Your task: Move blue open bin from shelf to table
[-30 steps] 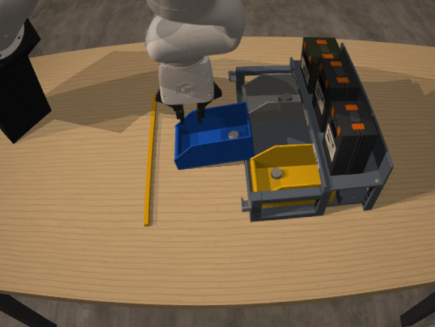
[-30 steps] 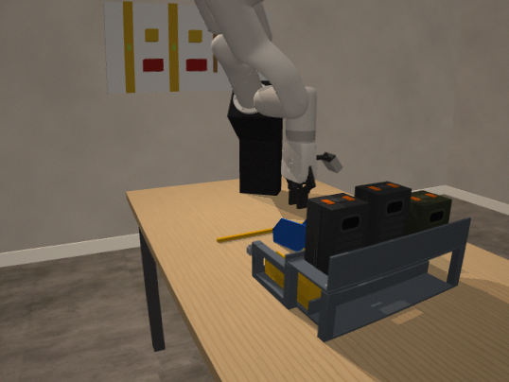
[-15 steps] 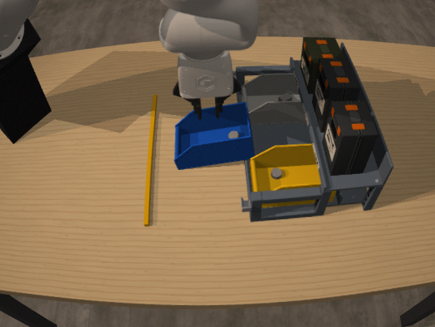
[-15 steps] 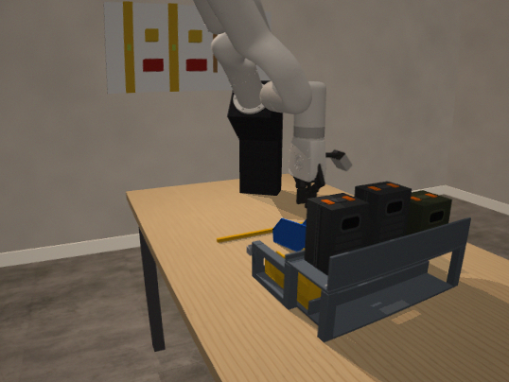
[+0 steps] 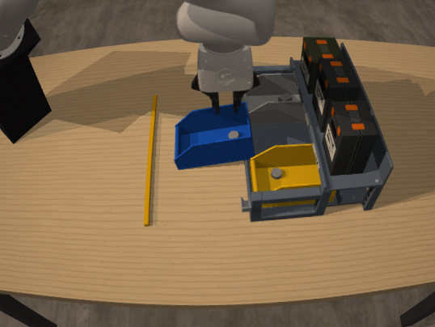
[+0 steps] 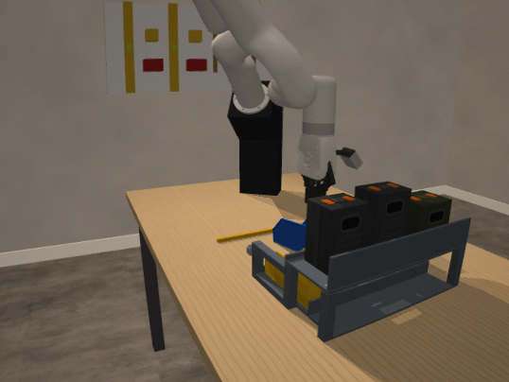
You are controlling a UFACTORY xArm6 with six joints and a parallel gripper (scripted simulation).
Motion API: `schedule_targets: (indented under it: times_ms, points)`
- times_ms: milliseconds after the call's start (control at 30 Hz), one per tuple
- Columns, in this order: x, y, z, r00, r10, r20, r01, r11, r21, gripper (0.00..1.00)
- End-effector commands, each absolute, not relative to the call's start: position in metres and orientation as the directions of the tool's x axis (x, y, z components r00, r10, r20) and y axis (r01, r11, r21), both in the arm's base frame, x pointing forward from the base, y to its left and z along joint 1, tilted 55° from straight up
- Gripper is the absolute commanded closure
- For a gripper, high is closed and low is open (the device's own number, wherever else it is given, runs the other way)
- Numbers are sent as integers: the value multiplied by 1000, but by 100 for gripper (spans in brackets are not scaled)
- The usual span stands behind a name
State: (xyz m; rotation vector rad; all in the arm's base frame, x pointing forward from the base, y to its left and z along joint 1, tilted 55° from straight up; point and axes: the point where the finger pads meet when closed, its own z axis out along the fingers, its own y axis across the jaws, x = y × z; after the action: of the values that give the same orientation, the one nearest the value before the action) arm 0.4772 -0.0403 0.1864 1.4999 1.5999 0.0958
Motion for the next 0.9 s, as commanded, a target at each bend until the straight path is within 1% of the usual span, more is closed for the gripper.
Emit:
schedule_targets:
  times_ms: [0,33,200,867]
  points:
    - [478,-40,188,156,825,-543,752,258,607,67]
    - [478,-40,188,156,825,-543,752,258,607,67]
    - [505,-18,230,156,825,-543,751,258,607,67]
    - [509,-15,235,156,825,-543,751,258,608,67]
